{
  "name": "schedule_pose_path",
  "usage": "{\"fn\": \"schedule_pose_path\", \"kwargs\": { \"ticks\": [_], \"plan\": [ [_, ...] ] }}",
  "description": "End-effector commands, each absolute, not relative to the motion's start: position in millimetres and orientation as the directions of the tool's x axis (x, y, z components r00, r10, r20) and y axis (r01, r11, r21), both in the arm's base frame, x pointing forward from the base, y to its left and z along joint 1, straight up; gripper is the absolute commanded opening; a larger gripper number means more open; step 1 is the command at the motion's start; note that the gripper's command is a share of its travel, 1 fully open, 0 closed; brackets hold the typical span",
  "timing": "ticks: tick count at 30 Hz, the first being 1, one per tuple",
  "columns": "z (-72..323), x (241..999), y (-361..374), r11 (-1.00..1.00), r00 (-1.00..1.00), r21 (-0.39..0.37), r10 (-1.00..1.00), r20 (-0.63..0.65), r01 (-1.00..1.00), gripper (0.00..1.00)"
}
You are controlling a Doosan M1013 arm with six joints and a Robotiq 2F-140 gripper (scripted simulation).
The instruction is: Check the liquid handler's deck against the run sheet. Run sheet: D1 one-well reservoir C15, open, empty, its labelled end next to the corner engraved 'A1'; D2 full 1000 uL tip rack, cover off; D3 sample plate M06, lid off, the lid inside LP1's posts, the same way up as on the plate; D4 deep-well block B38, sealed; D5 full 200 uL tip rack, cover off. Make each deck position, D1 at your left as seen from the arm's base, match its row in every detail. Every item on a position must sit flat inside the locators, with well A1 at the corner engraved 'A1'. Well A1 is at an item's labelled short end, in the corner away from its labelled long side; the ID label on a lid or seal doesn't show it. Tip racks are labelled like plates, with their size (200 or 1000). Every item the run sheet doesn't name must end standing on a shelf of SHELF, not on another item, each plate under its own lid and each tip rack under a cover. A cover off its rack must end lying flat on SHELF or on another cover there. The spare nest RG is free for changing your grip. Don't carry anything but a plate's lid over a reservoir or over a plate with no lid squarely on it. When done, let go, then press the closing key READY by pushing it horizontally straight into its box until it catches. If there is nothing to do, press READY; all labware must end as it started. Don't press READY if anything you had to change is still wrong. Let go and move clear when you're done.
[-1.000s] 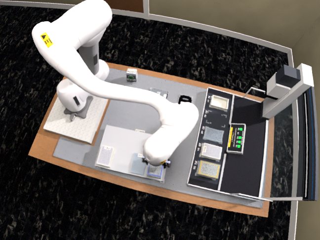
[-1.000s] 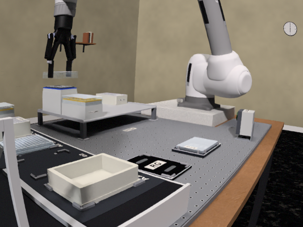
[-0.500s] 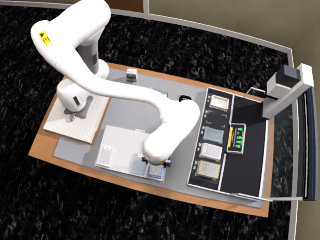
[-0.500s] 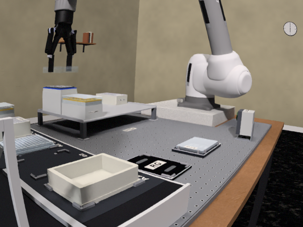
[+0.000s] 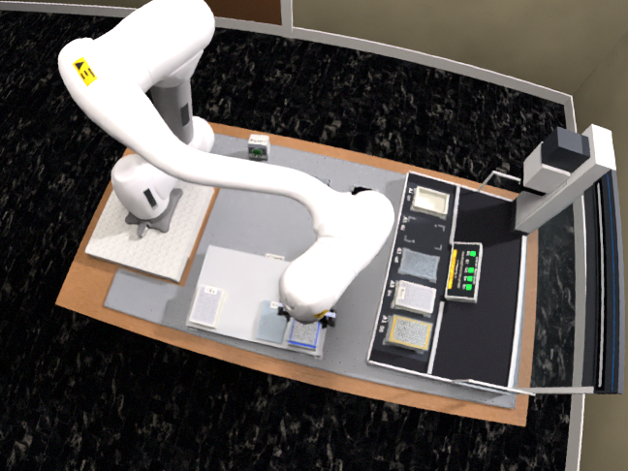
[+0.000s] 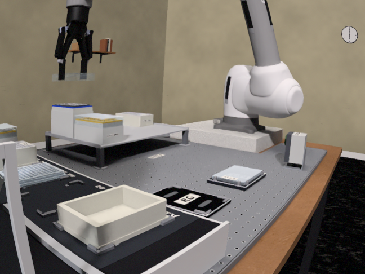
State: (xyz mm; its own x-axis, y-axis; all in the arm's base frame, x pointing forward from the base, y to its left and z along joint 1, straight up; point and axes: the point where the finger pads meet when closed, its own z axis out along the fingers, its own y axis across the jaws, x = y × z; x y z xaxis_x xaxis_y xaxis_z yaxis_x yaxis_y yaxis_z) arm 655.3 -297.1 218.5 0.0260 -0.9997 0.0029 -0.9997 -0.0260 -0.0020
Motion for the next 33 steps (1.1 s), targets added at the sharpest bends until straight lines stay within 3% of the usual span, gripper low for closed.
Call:
{"fn": "schedule_pose_path", "kwargs": {
  "ticks": [1,33],
  "plan": [
    [224.7,655.6,-297.1,-0.026,0.026,-0.003,-1.0,0.003,-1.0,0.1],
    [269.7,655.4,-296.9,-0.026,0.026,-0.003,-1.0,0.003,-1.0,0.1]
  ]
}}
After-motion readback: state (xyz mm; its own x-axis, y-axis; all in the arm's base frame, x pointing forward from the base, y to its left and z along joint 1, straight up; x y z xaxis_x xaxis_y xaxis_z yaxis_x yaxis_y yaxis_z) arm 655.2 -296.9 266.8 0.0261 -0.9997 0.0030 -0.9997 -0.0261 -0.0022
